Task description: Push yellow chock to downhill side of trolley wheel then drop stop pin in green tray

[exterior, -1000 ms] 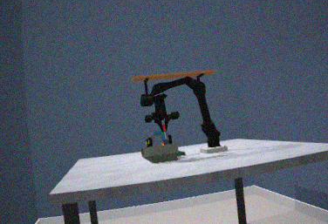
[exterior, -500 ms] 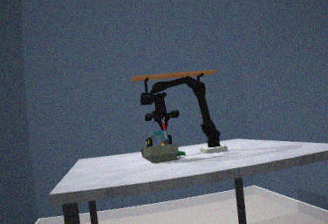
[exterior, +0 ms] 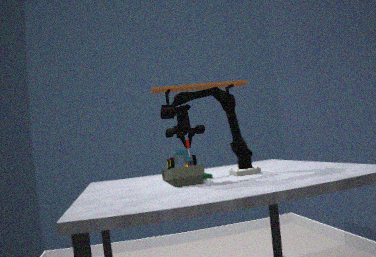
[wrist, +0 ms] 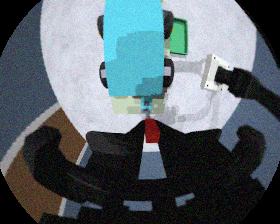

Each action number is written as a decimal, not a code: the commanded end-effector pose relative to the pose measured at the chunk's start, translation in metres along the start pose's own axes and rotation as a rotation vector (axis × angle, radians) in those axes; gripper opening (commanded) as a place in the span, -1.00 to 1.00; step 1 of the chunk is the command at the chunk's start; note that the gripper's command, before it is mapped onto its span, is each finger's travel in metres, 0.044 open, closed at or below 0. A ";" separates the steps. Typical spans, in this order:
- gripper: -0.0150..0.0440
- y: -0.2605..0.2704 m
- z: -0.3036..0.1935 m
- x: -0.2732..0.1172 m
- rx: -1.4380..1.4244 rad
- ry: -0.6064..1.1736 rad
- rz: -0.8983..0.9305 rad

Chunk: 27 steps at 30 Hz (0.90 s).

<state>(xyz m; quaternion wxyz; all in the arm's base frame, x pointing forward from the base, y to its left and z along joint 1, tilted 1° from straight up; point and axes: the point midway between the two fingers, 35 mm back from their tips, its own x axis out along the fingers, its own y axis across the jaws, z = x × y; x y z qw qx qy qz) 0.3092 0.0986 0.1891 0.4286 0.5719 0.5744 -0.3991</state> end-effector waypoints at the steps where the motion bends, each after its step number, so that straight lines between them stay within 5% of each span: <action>1: -0.49 0.002 -0.003 -0.004 -0.003 0.005 0.005; 27: -0.49 -0.013 -0.031 0.002 -0.002 0.008 0.003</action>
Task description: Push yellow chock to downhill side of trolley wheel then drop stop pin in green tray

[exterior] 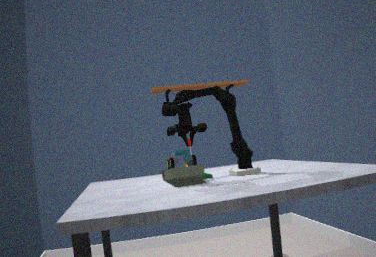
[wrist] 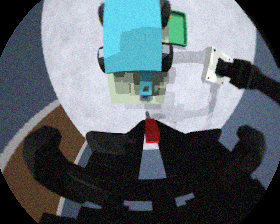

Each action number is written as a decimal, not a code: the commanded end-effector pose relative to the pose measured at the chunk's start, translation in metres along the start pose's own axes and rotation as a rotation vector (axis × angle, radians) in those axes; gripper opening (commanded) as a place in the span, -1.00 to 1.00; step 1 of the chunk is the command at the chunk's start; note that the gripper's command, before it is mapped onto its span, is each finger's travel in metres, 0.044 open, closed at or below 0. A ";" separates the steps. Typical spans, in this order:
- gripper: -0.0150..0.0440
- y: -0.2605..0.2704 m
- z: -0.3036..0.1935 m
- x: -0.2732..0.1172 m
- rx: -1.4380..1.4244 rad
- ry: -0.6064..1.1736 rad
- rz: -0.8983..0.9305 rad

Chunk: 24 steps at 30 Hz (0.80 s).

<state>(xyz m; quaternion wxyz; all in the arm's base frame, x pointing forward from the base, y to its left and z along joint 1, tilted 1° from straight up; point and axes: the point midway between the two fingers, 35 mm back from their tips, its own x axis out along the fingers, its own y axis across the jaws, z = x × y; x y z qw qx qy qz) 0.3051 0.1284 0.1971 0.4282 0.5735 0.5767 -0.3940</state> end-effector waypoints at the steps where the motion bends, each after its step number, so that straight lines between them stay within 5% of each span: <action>1: -0.49 -0.013 0.000 0.000 0.004 -0.001 0.000; 24: -0.49 -0.080 -0.001 0.003 0.006 -0.001 -0.006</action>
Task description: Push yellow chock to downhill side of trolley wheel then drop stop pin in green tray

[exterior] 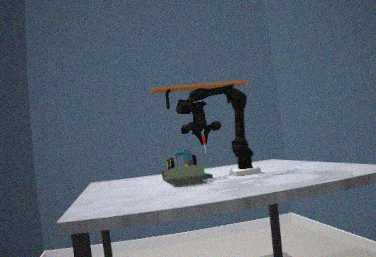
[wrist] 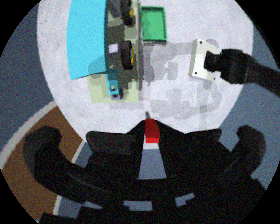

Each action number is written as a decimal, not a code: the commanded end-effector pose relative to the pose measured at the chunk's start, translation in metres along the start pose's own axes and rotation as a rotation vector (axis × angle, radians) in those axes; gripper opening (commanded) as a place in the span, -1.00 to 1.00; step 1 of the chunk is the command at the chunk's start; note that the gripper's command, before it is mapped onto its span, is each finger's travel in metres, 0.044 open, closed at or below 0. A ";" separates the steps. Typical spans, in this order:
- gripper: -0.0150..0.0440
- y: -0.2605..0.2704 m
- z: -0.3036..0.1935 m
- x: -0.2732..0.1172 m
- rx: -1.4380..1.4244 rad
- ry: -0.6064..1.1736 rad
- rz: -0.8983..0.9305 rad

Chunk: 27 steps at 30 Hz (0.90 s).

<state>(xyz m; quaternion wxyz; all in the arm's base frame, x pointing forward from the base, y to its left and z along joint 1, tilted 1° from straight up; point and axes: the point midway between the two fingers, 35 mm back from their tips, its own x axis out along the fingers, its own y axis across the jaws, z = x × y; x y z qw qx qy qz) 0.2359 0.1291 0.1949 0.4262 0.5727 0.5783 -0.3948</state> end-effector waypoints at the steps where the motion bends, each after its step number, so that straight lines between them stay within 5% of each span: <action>1: -0.49 -0.011 0.002 0.002 0.004 -0.003 -0.001; 27: -0.49 -0.003 0.084 -0.012 0.004 -0.013 -0.001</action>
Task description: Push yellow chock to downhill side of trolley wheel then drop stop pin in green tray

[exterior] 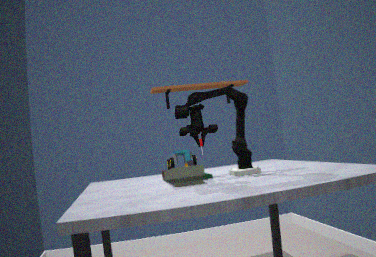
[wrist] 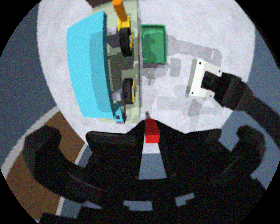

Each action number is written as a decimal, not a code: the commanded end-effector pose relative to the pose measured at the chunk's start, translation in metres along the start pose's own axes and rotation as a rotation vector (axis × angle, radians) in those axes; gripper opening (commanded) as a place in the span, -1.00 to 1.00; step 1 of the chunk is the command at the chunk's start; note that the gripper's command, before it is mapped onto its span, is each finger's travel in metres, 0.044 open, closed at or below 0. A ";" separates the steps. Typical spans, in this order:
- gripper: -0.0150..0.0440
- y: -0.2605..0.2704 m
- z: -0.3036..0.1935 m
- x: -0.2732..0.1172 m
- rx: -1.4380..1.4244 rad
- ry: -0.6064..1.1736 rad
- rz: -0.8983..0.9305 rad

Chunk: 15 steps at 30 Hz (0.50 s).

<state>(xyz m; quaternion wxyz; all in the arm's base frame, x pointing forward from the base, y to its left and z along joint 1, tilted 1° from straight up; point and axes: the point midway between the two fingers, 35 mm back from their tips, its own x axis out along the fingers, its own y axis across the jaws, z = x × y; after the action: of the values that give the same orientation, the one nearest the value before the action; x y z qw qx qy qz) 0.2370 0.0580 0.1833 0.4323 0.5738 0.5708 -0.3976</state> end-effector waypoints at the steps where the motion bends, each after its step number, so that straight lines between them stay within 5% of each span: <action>1: -0.49 -0.001 0.017 0.000 0.001 0.003 -0.013; 15: -0.49 -0.001 0.067 -0.007 0.001 -0.002 -0.013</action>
<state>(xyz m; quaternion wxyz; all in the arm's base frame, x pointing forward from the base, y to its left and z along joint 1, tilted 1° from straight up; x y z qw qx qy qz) 0.2391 0.0045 0.1735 0.4325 0.5730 0.5706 -0.3988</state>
